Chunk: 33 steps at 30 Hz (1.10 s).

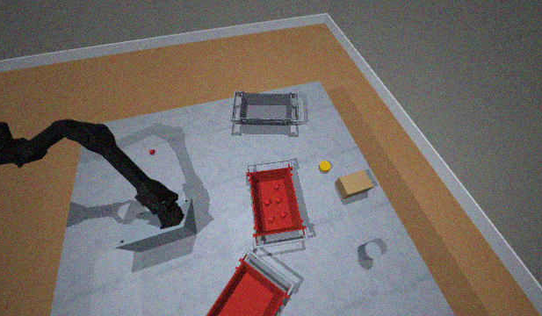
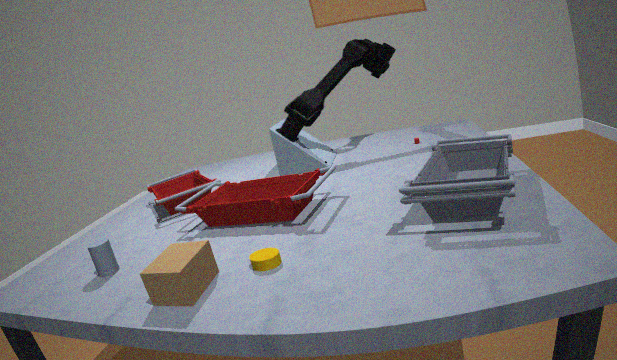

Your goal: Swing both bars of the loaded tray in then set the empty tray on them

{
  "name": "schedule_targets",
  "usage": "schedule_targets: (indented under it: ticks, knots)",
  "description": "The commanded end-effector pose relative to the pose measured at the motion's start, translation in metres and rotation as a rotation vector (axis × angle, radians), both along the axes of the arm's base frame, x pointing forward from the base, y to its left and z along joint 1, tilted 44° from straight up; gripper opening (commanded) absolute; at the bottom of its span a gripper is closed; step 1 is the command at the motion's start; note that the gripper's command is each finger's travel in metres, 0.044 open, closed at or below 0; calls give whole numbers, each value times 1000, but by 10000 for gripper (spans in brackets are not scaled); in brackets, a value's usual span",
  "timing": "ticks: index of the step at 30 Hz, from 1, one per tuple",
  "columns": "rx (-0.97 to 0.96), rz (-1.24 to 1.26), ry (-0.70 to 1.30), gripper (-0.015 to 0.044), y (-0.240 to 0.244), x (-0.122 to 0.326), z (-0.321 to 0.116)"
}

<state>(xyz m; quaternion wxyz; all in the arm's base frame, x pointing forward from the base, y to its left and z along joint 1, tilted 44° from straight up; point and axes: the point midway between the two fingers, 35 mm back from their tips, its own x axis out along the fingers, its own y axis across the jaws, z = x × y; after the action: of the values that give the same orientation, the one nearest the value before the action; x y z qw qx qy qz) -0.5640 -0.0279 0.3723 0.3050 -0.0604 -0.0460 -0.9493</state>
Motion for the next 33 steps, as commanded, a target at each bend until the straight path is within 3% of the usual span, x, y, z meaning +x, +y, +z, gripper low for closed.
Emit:
schedule_targets:
  ticks: [1,8,12,22,33]
  knots:
    - [0,0,0,374,0,0,0]
    - [1,-2,0,190,1,0,0]
    - [24,-56,6,89,27,2,1]
    - [155,-350,18,89,165,32,5]
    - [330,-700,-20,89,313,115,7]
